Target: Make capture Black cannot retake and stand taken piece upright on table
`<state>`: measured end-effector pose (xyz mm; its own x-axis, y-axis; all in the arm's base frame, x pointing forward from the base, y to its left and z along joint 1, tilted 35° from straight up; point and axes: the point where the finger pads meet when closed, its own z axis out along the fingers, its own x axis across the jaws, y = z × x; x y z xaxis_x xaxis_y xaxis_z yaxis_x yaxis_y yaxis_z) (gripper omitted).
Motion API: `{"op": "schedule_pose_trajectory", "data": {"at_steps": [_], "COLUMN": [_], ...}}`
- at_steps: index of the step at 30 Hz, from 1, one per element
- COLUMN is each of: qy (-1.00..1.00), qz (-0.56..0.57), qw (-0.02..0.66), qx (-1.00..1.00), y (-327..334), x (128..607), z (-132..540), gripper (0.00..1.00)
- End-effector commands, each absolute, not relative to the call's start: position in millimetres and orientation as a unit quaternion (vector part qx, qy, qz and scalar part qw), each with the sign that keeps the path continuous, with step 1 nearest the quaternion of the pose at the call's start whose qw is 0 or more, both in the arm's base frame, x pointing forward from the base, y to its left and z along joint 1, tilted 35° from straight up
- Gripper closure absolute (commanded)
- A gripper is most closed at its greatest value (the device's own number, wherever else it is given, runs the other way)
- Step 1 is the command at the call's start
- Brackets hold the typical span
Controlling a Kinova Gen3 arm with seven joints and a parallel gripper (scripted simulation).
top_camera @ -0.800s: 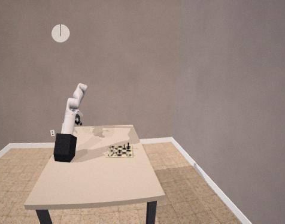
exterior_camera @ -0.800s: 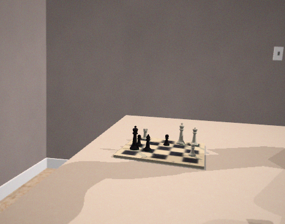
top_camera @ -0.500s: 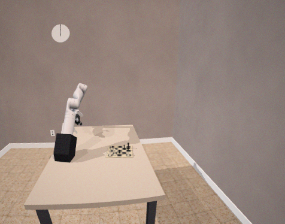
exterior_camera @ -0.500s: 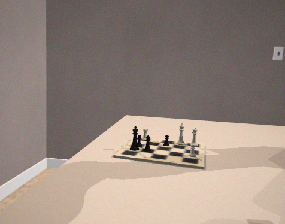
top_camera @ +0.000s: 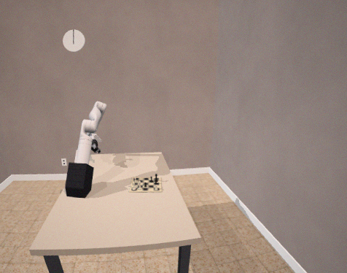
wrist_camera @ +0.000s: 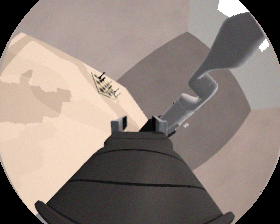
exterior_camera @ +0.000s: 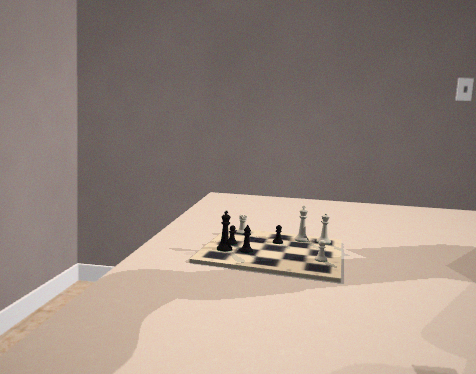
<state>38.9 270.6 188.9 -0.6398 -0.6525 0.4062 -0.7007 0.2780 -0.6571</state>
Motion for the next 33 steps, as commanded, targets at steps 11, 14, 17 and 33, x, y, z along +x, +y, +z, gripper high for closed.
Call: {"op": "schedule_pose_trajectory", "data": {"at_steps": [11,14,17,33], "qy": [-0.854,-0.880,-0.908,-0.981], "qz": [0.383,0.358,0.325,0.186], "qw": [0.022,0.018,0.015,-0.001], "qx": [0.351,0.312,0.263,0.064], "y": [257.1,249.4,242.4,212.7], "x": [111.6,150.3,197.1,380.0], "z": [167.7,155.4,139.2,78.0], "gripper": [0.00,0.00,0.00,0.00]}}
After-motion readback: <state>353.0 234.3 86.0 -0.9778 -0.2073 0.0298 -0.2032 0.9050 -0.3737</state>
